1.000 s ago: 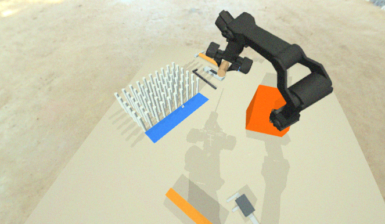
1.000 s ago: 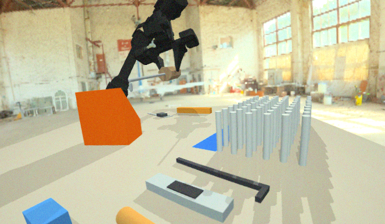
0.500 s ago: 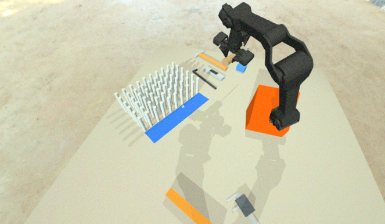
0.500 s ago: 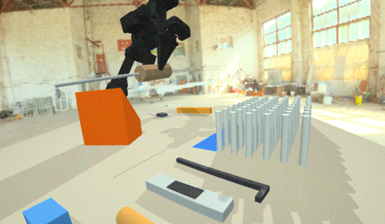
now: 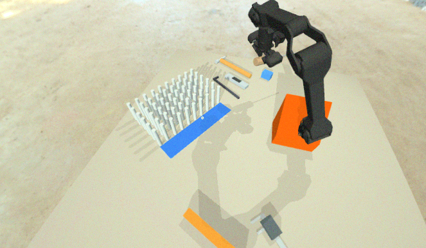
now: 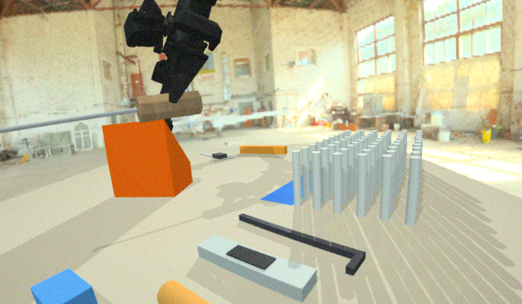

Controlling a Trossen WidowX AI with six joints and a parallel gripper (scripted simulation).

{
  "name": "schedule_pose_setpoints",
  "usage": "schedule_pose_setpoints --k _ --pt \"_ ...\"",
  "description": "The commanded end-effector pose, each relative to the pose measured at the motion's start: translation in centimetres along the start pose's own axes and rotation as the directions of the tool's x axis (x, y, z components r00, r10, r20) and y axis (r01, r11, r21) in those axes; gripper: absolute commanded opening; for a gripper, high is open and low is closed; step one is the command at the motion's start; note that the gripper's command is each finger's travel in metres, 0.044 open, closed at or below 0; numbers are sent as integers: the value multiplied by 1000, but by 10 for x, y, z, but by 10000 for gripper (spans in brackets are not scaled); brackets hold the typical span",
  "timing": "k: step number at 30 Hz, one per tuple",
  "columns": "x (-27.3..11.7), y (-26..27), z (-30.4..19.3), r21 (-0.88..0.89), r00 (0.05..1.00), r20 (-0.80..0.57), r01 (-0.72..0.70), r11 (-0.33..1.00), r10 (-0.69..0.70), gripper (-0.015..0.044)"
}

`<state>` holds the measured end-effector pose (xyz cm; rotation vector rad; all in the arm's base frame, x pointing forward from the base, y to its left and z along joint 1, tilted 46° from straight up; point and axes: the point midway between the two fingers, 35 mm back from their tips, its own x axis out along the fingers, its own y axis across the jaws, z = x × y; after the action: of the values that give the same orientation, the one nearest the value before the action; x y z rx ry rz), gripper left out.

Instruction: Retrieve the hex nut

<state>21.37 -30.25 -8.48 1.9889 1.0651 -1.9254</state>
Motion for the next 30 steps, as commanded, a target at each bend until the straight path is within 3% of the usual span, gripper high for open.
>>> schedule_pose_setpoints --k 1,14,30 --pt "13 10 22 105 999 42 18 994 -23 0" --pt "57 20 73 352 984 127 71 933 -123 0" --pt "65 20 71 355 984 128 71 932 -124 0"
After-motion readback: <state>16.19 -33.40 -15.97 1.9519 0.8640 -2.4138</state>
